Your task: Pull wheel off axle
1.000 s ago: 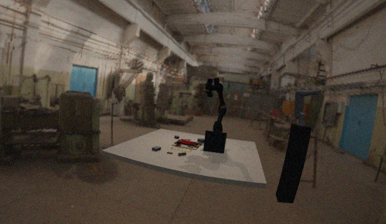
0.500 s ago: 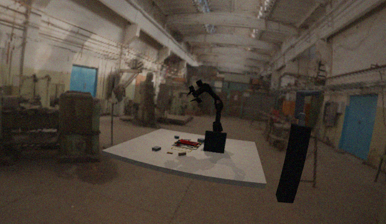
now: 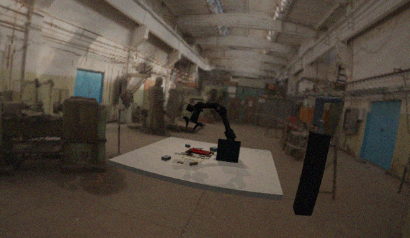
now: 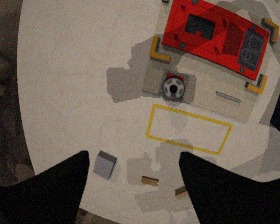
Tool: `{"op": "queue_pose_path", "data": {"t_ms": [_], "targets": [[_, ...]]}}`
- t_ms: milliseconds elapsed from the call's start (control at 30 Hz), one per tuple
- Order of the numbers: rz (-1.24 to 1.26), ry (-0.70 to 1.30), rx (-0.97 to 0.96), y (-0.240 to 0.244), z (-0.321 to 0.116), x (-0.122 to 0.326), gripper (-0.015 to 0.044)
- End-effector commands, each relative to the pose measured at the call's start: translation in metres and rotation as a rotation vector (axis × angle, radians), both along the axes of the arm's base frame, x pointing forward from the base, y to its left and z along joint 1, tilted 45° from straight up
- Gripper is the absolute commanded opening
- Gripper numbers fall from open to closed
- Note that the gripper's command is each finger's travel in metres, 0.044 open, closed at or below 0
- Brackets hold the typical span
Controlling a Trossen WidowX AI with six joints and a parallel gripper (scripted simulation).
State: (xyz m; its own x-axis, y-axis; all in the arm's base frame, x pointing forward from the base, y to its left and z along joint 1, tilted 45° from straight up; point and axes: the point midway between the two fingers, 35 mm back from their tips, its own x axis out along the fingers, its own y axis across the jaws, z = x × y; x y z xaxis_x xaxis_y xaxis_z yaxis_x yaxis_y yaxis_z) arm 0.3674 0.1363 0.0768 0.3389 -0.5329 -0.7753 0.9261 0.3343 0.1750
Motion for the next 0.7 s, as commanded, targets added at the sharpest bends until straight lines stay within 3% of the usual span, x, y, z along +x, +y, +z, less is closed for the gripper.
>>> {"op": "queue_pose_path", "data": {"t_ms": [0, 167, 667], "targets": [[-0.135, 0.038, -0.057, -0.039, -0.038, 0.002, 0.03], [-0.302, 0.092, -0.13, -0.09, -0.085, -0.005, 0.03], [-0.308, 0.094, -0.131, -0.112, -0.11, 0.003, 0.03]]}}
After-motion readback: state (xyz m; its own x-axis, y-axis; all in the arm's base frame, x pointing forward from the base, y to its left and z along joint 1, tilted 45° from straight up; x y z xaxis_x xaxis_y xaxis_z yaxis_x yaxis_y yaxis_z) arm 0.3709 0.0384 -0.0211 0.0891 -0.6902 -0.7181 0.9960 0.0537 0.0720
